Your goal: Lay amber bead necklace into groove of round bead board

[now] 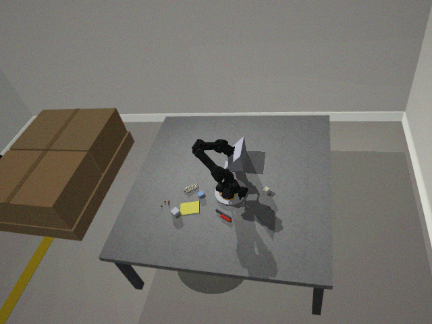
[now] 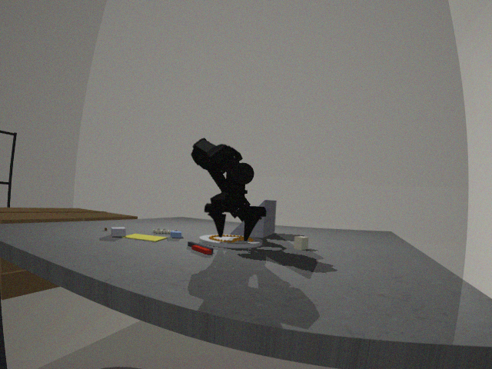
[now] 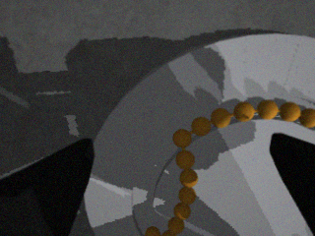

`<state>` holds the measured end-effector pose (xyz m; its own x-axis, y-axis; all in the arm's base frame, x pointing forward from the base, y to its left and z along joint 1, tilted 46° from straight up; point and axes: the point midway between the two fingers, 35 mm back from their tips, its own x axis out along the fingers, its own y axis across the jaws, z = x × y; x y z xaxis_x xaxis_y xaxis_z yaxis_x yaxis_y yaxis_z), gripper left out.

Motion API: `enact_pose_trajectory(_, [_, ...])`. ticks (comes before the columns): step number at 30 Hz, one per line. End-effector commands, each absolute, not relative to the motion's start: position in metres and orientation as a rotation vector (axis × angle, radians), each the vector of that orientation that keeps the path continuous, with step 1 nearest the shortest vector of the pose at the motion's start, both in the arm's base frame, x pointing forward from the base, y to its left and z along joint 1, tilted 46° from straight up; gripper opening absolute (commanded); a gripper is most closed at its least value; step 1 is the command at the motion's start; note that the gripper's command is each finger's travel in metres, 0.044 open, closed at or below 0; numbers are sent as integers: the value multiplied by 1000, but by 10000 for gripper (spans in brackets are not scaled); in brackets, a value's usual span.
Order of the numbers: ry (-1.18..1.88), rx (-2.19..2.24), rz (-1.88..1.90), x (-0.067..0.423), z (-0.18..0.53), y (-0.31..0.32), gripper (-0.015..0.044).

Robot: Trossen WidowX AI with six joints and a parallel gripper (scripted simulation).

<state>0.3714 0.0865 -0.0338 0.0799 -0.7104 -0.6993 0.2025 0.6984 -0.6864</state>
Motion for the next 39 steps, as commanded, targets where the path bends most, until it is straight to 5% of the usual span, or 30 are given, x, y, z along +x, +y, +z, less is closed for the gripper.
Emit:
enact_pose_trajectory(1, [1326,-471,-725,371,-33,87,440])
enact_pose_trajectory(13, [1326,-471,-725,371,-33,87,440])
enact_pose_trajectory(25, [1389,-593,-624,357,-12,109,125])
enact_pose_trajectory(39, [1380,-588,-624,360,-21,103,120])
